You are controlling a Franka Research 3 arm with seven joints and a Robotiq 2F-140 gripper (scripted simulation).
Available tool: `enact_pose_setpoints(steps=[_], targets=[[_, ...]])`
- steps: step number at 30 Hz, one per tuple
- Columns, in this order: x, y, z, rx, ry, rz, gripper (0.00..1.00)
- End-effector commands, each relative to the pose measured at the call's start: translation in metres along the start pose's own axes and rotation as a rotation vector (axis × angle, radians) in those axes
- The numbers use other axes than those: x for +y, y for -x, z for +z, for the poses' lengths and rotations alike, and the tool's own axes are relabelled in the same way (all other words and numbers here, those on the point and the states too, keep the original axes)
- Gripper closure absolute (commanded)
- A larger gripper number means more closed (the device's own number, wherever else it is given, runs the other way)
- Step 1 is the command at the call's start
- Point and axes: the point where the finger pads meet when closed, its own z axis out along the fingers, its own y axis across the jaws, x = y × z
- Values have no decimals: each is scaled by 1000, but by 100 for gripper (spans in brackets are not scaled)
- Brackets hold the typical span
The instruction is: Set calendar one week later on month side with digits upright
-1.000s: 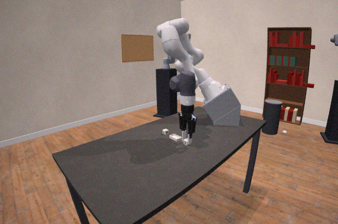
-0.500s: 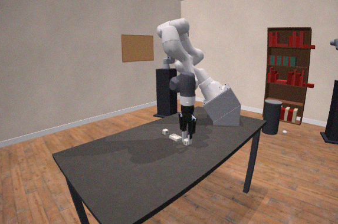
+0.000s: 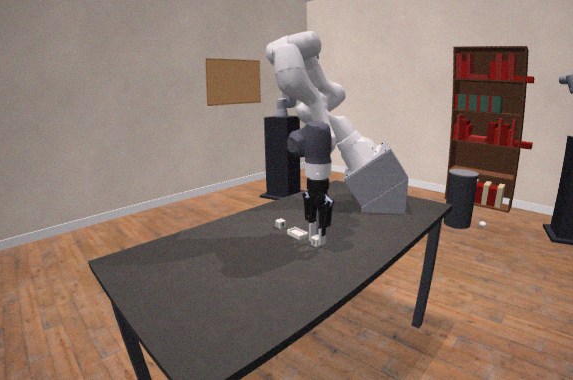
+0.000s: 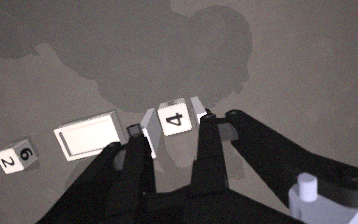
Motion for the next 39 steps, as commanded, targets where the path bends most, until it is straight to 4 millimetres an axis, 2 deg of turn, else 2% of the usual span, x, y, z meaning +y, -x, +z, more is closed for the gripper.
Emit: enact_pose_setpoints(steps=[1, 11, 12, 39], targets=[[0, 1, 1, 0, 1, 9, 72], [0, 1, 1, 0, 1, 9, 72], [0, 1, 1, 0, 1, 9, 84], [0, 1, 1, 0, 1, 9, 84]])
